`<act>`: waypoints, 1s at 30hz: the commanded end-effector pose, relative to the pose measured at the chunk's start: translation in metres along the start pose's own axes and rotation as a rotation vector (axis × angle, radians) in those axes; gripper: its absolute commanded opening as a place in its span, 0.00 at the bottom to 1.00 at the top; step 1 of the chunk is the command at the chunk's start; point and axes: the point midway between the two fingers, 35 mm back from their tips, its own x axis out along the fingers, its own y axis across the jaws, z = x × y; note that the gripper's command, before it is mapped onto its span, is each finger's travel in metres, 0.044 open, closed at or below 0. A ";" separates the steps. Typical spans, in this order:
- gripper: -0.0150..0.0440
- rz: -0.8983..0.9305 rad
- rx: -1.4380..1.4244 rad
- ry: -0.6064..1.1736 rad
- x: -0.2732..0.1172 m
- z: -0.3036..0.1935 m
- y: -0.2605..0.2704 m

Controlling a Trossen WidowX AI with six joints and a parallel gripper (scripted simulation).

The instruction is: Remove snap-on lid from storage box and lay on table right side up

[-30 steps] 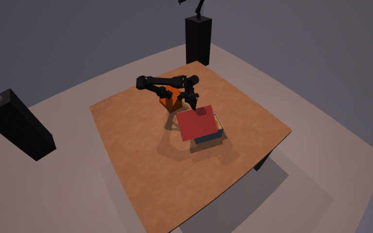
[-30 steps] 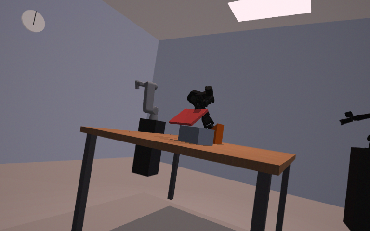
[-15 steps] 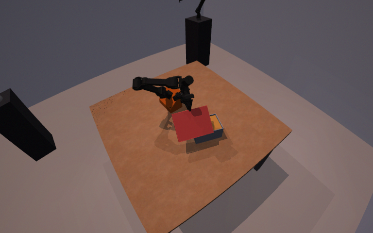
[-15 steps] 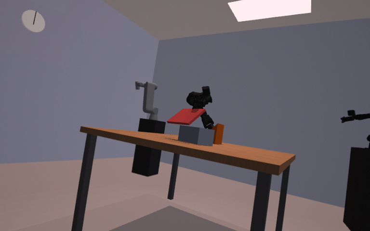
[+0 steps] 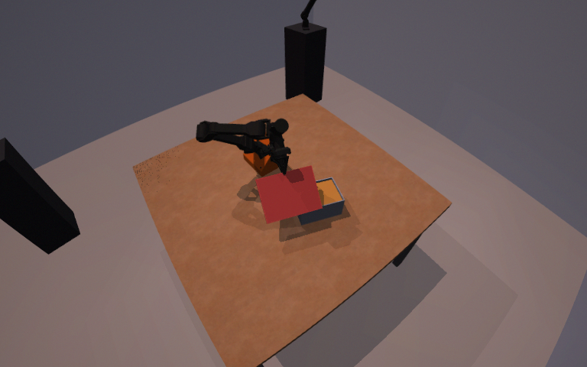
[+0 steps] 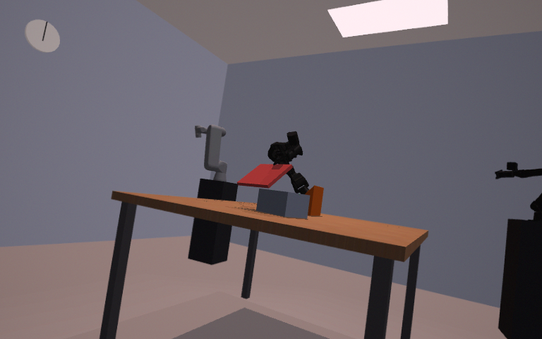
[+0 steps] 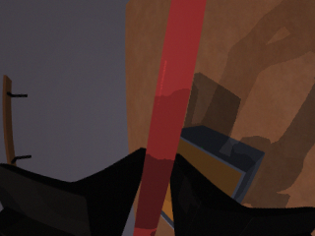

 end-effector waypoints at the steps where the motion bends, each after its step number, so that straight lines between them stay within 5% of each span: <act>1: 0.25 0.003 -0.003 0.005 -0.002 0.008 0.000; 30: 0.25 0.003 -0.007 0.005 -0.006 0.066 -0.004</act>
